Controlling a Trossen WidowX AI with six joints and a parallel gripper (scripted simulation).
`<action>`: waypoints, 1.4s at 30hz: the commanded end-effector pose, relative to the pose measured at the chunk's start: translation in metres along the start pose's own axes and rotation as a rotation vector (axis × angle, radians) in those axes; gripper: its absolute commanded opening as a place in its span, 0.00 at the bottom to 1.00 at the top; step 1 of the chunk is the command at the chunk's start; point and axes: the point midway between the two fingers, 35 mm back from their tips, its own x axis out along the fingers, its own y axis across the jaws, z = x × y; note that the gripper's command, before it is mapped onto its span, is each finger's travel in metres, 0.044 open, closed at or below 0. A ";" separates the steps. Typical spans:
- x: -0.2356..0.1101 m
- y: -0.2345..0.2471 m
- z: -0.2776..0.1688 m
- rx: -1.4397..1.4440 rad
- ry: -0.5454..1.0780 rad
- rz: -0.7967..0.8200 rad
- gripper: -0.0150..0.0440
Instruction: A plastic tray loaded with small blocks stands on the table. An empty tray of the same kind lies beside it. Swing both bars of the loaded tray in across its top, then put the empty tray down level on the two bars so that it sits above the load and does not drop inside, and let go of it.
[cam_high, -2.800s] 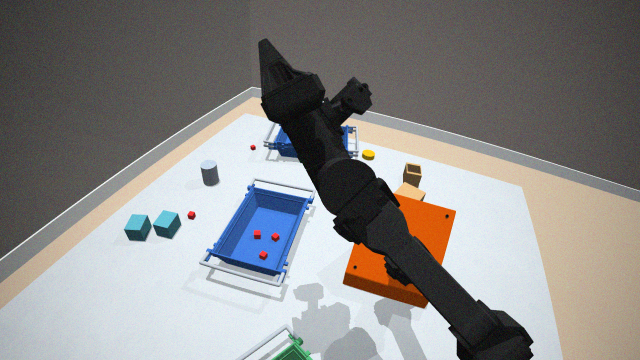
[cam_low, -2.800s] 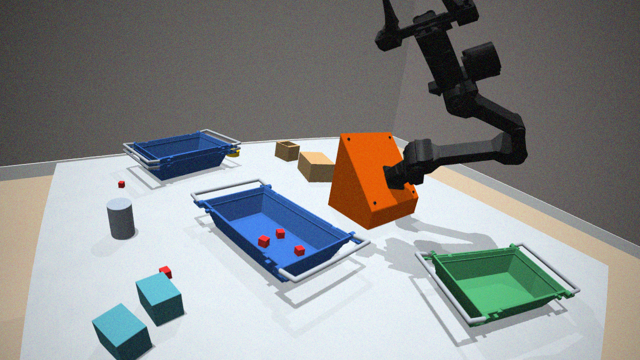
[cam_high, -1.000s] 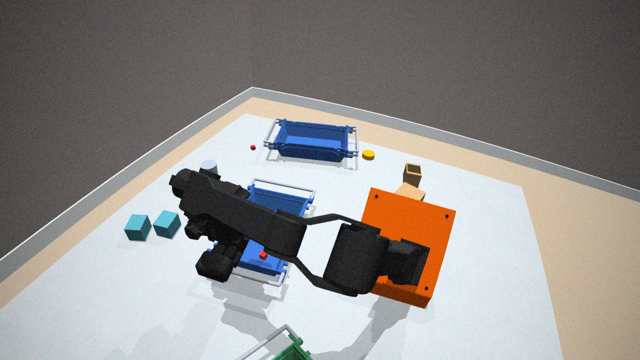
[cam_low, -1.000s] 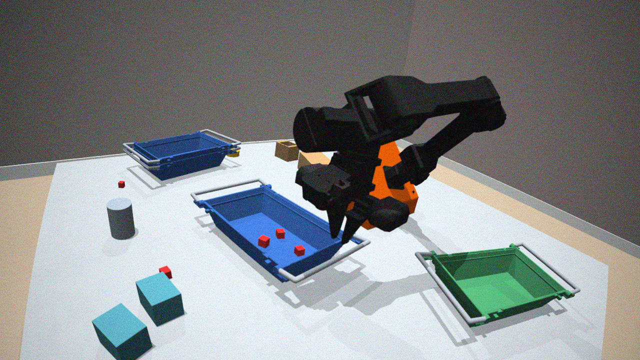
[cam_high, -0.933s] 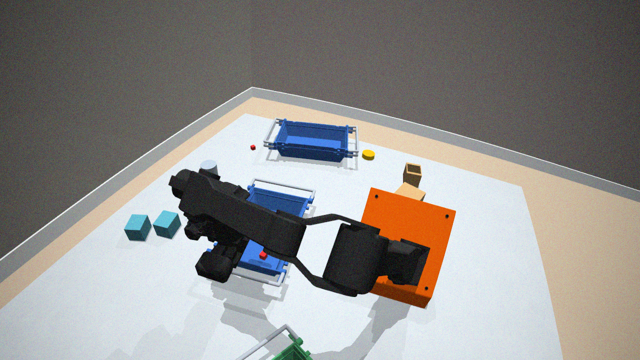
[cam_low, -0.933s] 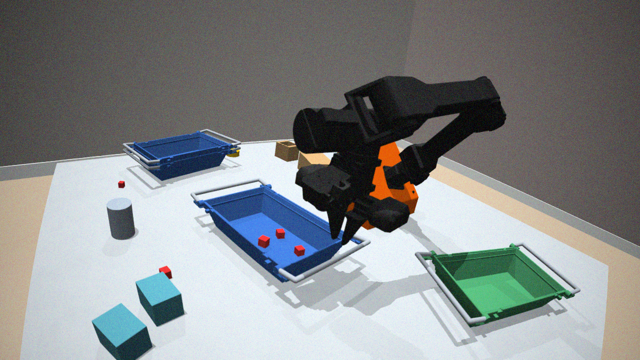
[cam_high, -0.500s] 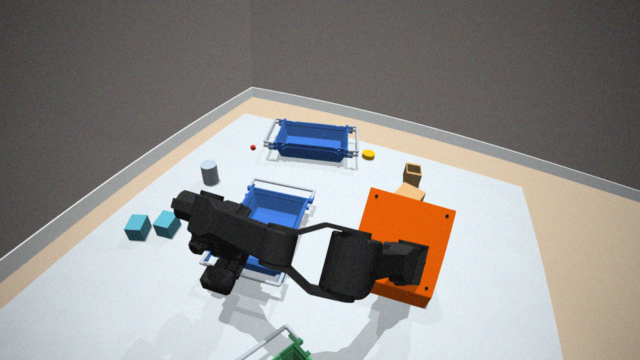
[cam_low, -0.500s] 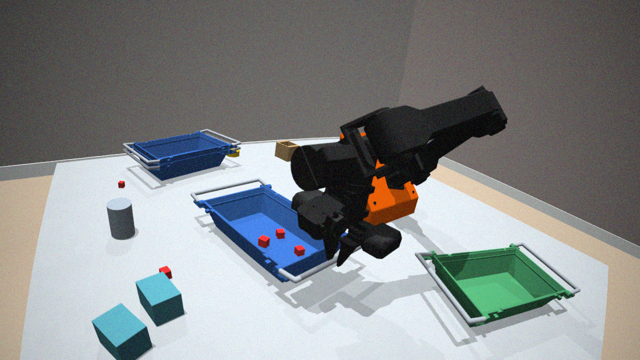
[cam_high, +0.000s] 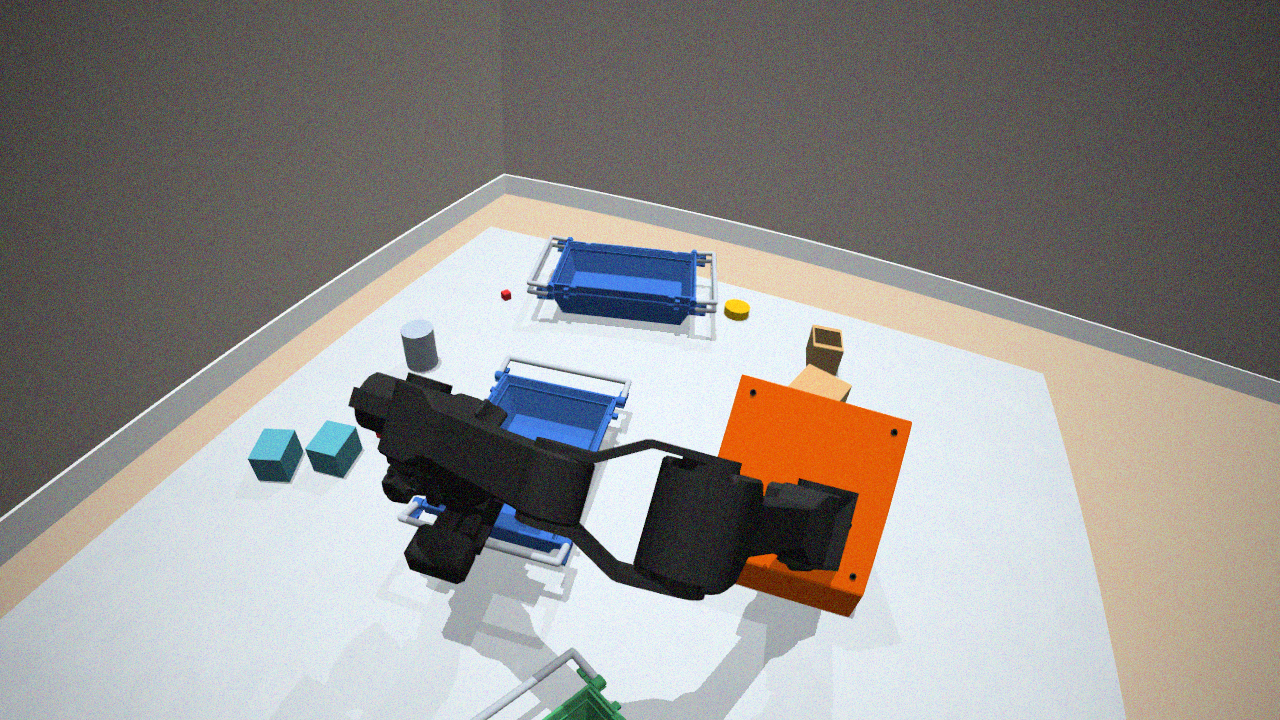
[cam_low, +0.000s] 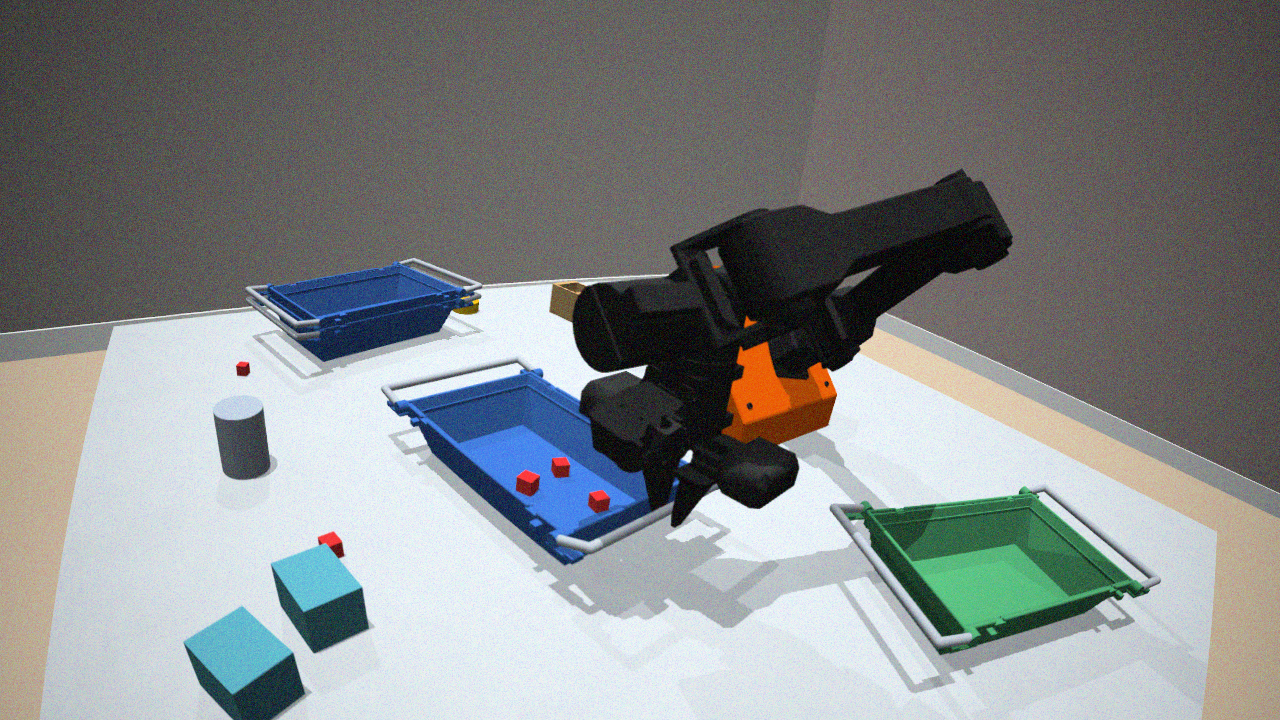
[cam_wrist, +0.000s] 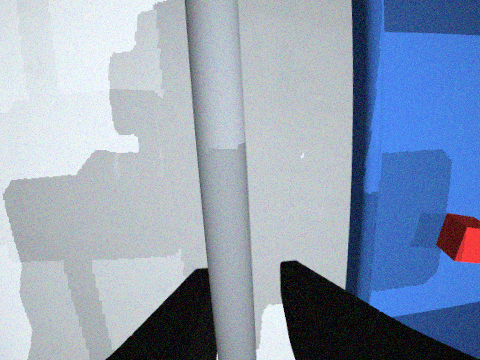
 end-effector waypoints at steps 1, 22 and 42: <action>-0.011 -0.013 0.001 0.004 -0.005 -0.010 0.40; 0.003 -0.068 0.000 0.003 -0.004 -0.011 0.40; -0.033 -0.065 0.002 0.008 -0.006 -0.017 0.40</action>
